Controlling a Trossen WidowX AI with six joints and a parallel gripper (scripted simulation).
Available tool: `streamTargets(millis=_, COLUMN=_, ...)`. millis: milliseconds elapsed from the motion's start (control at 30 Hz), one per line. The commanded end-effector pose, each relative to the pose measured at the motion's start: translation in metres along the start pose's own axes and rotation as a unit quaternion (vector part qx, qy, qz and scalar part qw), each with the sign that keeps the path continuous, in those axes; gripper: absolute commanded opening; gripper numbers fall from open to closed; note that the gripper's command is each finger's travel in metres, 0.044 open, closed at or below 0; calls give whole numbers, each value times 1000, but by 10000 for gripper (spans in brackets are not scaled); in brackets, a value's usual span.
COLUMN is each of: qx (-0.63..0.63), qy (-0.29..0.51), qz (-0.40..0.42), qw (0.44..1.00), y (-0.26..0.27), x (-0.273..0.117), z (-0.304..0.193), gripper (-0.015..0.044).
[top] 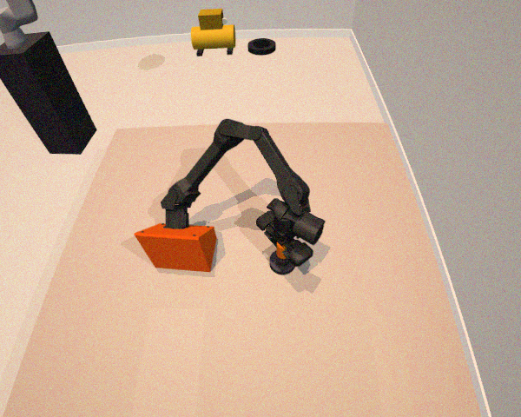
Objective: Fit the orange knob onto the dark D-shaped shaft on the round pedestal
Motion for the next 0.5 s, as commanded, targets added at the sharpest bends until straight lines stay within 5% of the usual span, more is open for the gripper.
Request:
streamTargets(millis=0, qx=-53, qy=-2, qz=-3, qw=999, y=-2, x=-3, z=0, gripper=0)
streamTargets(millis=467, qx=-53, qy=-2, qz=-3, qw=999, y=-1, x=3, z=-2, gripper=0)
Point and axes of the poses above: the point midway between the two fingers, 35 mm back from their tips, its own x axis out along the fingers, its own y axis across the jaws, z = x × y, the point moved 2 cm from there along -x, back along the fingers, and after that the axes turned 4 degrees about -x, right-handed, at the moved point
